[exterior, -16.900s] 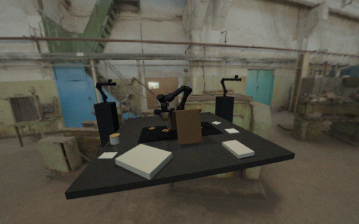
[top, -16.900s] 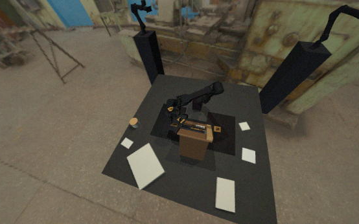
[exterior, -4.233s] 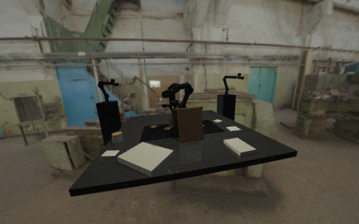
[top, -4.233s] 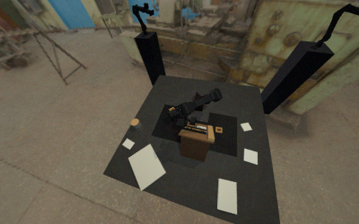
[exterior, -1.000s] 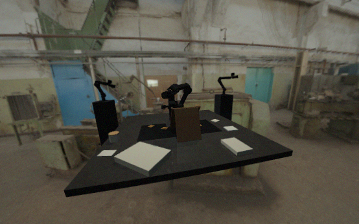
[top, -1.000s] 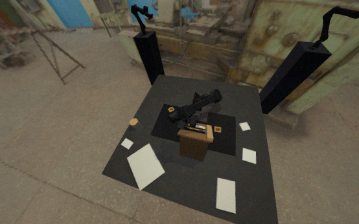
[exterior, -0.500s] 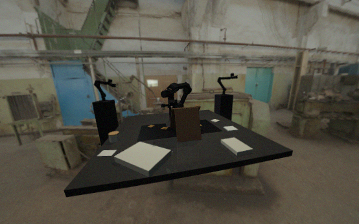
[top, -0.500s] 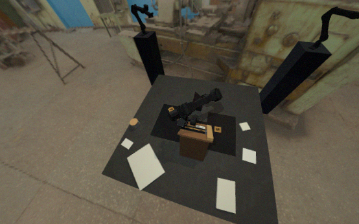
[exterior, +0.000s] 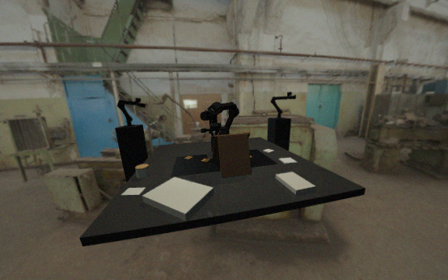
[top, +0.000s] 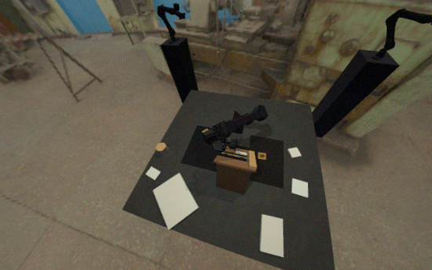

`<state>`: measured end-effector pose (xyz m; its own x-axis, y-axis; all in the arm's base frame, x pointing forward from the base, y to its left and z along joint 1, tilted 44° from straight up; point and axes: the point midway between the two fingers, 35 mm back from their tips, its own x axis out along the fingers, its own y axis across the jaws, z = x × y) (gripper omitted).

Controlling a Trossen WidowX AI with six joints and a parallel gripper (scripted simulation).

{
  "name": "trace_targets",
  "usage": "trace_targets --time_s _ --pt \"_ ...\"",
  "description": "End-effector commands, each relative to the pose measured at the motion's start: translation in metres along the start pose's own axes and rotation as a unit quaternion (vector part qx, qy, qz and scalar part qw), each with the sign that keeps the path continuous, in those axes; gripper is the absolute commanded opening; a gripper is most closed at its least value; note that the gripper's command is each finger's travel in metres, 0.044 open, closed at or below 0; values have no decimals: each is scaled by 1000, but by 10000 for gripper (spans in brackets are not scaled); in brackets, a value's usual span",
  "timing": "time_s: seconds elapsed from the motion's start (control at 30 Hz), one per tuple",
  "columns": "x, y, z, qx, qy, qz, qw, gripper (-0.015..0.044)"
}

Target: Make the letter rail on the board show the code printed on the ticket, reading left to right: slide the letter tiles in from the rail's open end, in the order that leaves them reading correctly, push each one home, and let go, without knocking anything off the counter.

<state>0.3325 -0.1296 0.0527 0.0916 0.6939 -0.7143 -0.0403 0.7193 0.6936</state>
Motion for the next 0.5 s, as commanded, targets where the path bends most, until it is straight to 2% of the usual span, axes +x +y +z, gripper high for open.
trace_targets --time_s 0.0,0.03,0.1,0.47 --pt "-3 1 -1 -3 -1 -3 1000 0" --pt "-3 1 -1 -3 -1 -3 1000 0" --pt "-8 4 -3 0 -16 0 1000 53" --pt "-100 72 -58 1 -250 -1 968 341"
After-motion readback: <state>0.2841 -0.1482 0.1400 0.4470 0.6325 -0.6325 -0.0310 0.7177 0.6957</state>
